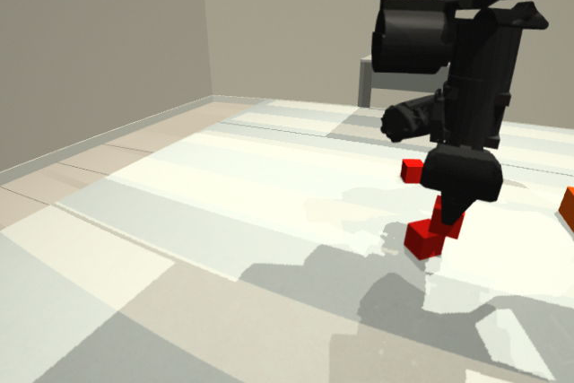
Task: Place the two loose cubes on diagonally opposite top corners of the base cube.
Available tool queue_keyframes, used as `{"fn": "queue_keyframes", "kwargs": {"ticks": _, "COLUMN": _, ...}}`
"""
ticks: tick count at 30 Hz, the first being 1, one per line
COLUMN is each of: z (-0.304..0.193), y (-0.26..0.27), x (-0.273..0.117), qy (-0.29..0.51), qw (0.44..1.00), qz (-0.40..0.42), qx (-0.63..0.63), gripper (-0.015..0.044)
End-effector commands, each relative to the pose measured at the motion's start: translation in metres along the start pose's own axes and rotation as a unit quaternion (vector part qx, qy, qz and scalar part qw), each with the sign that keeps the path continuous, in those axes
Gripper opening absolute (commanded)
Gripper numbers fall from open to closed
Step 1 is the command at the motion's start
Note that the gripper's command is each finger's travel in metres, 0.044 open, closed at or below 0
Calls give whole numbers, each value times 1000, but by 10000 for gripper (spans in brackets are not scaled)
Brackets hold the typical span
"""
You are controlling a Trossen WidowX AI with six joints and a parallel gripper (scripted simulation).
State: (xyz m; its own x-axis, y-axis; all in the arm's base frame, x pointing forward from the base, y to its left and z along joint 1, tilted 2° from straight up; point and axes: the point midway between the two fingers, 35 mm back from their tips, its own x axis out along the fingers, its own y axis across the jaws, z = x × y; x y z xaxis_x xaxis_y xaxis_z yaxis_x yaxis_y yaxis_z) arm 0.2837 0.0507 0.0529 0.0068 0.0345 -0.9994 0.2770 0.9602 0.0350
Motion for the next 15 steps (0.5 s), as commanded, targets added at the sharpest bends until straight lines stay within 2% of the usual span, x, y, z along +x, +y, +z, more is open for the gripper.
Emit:
{"fn": "queue_keyframes", "kwargs": {"ticks": 1, "z": -1, "y": 0, "x": 2, "qy": 2, "qw": 1000, "qz": 2, "qx": -2, "gripper": 105}}
{"fn": "queue_keyframes", "kwargs": {"ticks": 15, "z": -1, "y": 0, "x": 4, "qy": 2, "qw": 1000, "qz": 2, "qx": 0, "gripper": 105}}
